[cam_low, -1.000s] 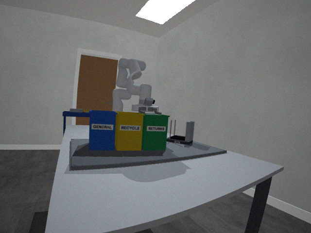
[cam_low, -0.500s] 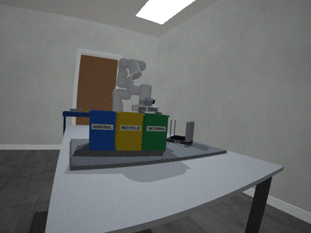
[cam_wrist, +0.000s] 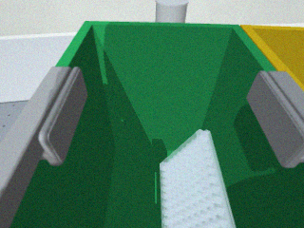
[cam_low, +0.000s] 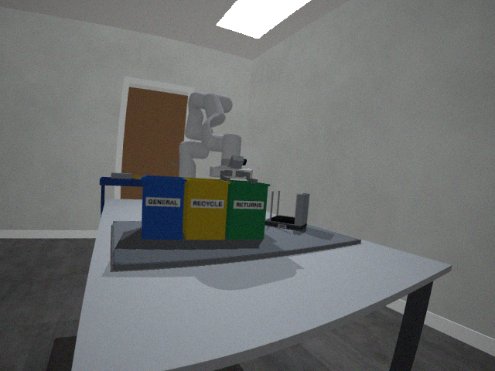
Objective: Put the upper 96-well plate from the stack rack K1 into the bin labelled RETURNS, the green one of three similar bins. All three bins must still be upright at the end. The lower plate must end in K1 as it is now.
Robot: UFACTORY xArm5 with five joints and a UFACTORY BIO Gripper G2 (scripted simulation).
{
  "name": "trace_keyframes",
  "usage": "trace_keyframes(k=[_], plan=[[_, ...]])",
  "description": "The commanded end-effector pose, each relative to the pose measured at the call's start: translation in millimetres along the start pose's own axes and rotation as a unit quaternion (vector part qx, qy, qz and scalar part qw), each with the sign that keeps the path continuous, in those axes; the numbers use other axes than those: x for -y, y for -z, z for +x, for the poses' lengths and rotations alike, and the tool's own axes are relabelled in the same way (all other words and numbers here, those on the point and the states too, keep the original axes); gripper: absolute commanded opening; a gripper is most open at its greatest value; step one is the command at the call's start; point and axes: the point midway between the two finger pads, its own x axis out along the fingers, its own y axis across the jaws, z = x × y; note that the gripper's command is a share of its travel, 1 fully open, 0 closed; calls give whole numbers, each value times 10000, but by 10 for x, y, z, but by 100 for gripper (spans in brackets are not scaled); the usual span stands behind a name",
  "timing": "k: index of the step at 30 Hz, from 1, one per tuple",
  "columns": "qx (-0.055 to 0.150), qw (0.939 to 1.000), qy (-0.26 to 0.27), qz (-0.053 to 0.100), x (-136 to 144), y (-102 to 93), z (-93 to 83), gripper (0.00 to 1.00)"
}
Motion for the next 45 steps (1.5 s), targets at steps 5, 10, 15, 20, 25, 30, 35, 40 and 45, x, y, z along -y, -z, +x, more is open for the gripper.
trace_keyframes(k=[5, 10, 15, 20, 25, 30, 35, 40, 45], plan=[[16, 10000, 0, -1, -2, -15, 7, 18], [16, 10000, 0, -1, -2, -15, 7, 18], [16, 10000, 0, -1, -3, -82, 7, 18], [16, 10000, 0, -1, -3, -149, 7, 18], [16, 10000, 0, -1, -3, -232, 6, 18], [17, 10000, 0, -1, -3, -316, 6, 18], [17, 10000, 0, -1, -3, -344, 6, 18], [17, 10000, 0, -1, -3, -344, 6, 18], [16, 9994, -334, -2, 27, -405, -68, 18]])
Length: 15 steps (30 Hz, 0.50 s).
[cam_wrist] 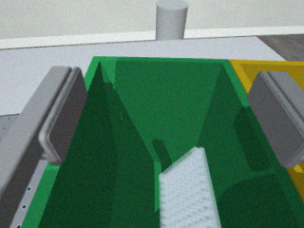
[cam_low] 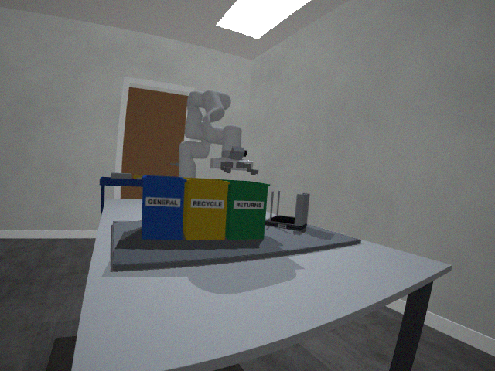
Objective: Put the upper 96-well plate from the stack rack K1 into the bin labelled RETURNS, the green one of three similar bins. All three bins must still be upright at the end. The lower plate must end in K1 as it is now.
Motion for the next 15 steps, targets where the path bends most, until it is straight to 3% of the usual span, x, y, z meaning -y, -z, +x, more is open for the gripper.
trace_keyframes(k=[1, 3, 5, 15], plan=[[17, 9988, -482, -3, 44, -106, -101, 18], [16, 9967, -815, 1, 72, -166, -175, 18], [16, 9967, -815, 1, 72, -166, -175, 18], [16, 9966, -818, 0, 215, -469, -545, 18]])
